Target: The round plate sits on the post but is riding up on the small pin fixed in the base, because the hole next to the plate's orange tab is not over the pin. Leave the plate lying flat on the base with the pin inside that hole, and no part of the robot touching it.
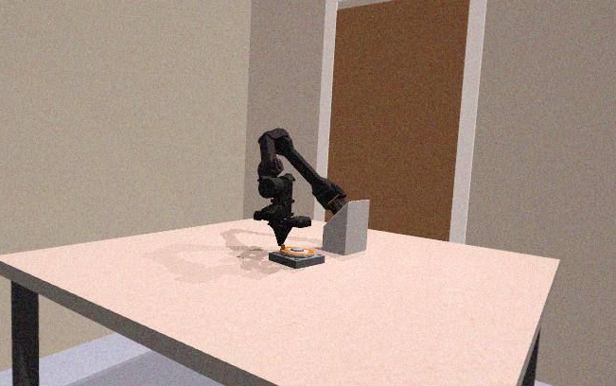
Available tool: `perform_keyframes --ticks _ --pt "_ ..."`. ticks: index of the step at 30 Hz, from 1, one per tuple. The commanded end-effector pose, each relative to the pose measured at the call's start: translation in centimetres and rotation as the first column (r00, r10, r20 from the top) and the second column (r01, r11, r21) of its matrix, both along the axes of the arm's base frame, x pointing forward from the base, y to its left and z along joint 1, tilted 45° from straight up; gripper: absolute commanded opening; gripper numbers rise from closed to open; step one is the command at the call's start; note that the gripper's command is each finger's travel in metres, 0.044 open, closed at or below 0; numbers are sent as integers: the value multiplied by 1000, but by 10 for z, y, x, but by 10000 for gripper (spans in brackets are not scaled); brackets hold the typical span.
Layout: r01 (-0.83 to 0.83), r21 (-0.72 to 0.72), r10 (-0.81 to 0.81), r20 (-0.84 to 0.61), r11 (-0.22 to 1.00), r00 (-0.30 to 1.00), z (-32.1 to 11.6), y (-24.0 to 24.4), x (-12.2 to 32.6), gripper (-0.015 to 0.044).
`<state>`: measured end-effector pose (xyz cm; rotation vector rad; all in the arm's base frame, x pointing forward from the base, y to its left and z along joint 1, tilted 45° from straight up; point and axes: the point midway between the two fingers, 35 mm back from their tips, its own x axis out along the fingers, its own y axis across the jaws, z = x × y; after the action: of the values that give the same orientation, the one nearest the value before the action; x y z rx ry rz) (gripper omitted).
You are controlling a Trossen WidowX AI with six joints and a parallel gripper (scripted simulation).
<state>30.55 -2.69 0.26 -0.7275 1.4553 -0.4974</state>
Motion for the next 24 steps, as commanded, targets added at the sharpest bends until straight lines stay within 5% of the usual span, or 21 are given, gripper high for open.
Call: perform_keyframes --ticks 1,24 --pt "-3 3 3 -3 1000 1000 -4 5 4 0" --pt "-3 3 3 -2 1000 1000 -13 17 14 0"
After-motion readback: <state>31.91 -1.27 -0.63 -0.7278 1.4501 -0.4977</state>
